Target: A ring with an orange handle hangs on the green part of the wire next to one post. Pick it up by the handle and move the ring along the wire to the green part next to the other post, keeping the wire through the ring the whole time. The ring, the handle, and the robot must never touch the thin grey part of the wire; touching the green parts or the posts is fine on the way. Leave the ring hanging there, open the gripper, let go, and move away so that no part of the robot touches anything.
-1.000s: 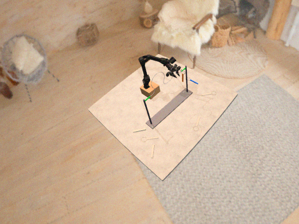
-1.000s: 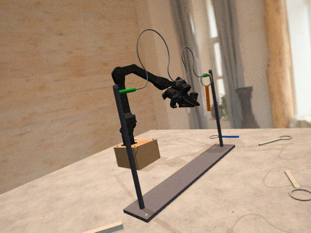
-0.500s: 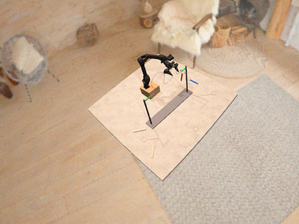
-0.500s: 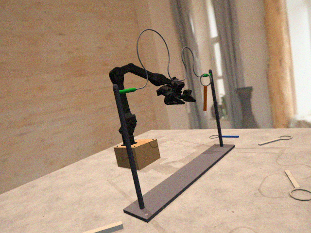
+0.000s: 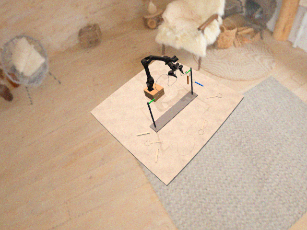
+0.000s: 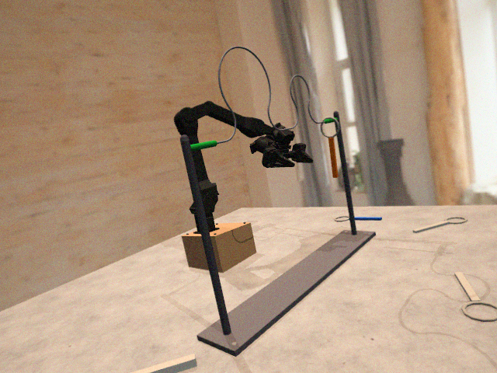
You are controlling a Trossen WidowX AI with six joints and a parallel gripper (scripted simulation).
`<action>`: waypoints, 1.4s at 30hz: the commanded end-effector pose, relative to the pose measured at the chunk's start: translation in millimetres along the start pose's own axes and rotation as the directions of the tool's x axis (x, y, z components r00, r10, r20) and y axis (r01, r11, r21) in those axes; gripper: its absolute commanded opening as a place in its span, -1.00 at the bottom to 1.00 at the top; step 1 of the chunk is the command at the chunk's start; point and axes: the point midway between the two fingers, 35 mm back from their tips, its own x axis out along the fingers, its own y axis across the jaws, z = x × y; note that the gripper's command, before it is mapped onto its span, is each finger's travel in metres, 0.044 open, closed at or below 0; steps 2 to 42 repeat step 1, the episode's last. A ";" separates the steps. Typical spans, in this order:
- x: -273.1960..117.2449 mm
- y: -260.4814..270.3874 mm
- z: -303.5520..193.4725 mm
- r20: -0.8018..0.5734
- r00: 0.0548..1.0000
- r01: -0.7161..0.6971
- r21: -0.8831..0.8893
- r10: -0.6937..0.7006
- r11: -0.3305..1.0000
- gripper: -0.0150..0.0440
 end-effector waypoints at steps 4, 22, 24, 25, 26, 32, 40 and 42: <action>-0.2 -0.5 0.7 0.004 1.000 0.002 0.005 -0.002 1.000 1.00; -0.2 -0.5 0.7 0.004 1.000 0.002 0.005 -0.002 1.000 1.00; -0.2 -0.5 0.7 0.004 1.000 0.002 0.005 -0.002 1.000 1.00; -0.2 -0.5 0.7 0.004 1.000 0.002 0.005 -0.002 1.000 1.00; -0.2 -0.5 0.7 0.004 1.000 0.002 0.005 -0.002 1.000 1.00; -0.2 -0.5 0.7 0.004 1.000 0.002 0.005 -0.002 1.000 1.00; -0.2 -0.5 0.7 0.004 1.000 0.002 0.005 -0.002 1.000 1.00; -0.2 -0.5 0.7 0.004 1.000 0.002 0.005 -0.002 1.000 1.00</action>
